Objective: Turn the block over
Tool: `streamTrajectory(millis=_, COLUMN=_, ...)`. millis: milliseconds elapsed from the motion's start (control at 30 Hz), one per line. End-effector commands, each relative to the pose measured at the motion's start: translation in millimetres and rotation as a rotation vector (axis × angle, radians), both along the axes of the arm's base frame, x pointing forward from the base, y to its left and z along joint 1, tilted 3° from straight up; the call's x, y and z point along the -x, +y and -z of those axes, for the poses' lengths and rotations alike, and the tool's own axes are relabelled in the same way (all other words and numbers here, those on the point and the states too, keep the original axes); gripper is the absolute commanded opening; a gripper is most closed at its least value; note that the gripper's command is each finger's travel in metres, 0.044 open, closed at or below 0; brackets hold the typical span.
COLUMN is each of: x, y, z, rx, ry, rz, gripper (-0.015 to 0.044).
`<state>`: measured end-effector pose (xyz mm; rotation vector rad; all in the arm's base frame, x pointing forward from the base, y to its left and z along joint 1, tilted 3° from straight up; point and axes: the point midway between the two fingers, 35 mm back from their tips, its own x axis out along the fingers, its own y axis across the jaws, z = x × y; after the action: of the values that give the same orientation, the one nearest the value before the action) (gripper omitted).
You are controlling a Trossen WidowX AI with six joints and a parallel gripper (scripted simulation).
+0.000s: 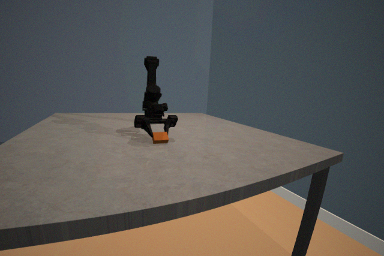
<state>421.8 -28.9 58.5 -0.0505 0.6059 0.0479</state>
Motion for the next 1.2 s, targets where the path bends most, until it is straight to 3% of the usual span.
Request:
streamTrajectory(millis=0, x=3.3, y=0.4, z=11.5, rx=-0.012, ry=-0.024, rz=-0.001, gripper=0.0000)
streamTrajectory(millis=600, x=22.9, y=2.3, z=14.4, rx=-0.022, ry=-0.283, rz=-0.016, gripper=0.0000)
streamTrajectory(millis=1167, x=24.6, y=2.5, z=11.8, rx=-0.023, ry=-0.312, rz=-0.018, gripper=0.0000)
